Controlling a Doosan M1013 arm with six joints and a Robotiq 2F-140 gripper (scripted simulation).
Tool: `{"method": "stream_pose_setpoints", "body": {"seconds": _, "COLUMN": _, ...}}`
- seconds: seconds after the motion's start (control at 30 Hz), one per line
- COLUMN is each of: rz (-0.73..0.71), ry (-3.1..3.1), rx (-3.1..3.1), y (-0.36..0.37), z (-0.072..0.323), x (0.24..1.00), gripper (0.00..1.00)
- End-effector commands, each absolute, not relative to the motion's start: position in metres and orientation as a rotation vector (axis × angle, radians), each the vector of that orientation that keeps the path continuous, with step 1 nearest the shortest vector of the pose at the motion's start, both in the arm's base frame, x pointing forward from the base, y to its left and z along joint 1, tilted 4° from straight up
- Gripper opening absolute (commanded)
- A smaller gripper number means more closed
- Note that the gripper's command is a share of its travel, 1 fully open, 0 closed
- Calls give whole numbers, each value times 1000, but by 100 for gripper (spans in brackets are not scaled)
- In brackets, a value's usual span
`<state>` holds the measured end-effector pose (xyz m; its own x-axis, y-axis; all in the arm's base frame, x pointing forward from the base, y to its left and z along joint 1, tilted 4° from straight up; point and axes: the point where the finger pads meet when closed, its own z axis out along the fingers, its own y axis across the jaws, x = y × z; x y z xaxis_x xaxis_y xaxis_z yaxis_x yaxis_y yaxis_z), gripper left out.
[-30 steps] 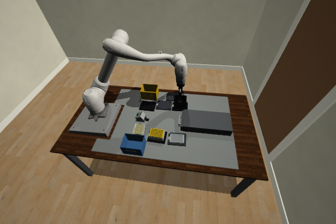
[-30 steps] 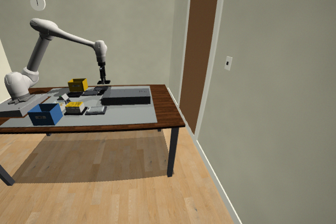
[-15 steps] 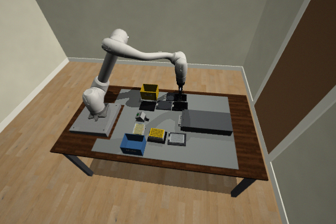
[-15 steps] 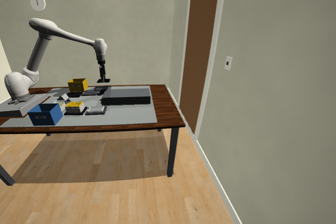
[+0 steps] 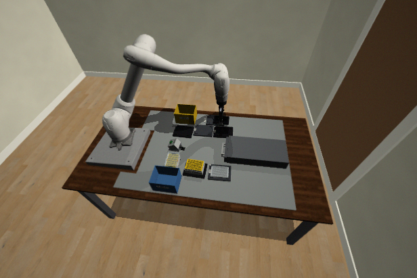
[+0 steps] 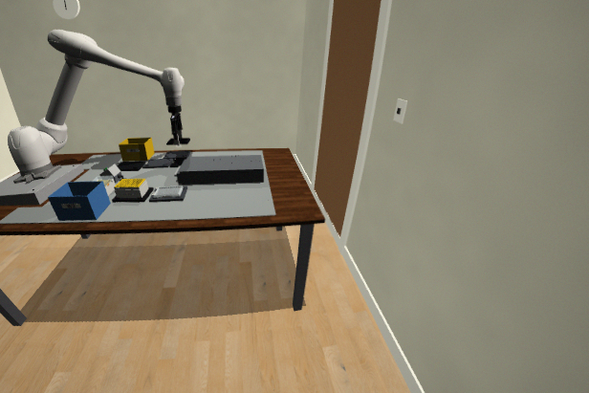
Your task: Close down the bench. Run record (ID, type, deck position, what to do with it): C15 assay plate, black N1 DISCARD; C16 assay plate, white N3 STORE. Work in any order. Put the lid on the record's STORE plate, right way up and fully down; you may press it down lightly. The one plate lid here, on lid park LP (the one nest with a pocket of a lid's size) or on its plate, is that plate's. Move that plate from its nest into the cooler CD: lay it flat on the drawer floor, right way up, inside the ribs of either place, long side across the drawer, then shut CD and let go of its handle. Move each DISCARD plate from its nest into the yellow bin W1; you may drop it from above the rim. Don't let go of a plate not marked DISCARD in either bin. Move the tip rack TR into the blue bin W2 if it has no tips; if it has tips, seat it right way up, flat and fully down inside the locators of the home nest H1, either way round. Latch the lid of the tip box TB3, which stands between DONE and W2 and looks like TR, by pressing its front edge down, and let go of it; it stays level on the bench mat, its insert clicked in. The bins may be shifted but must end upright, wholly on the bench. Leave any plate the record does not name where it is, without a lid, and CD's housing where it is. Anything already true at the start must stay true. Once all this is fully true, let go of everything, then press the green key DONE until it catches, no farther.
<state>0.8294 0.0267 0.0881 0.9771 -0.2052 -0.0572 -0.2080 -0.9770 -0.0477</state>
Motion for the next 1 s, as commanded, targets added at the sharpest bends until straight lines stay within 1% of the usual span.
{"method": "stream_pose_setpoints", "body": {"seconds": 0.0, "rz": 80, "ry": 321, "rx": -3070, "y": 27, "z": 88, "x": 829, "gripper": 0}}
{"method": "stream_pose_setpoints", "body": {"seconds": 0.97, "rz": 80, "ry": 321, "rx": -3070, "y": 65, "z": 93, "x": 768, "gripper": 0}}
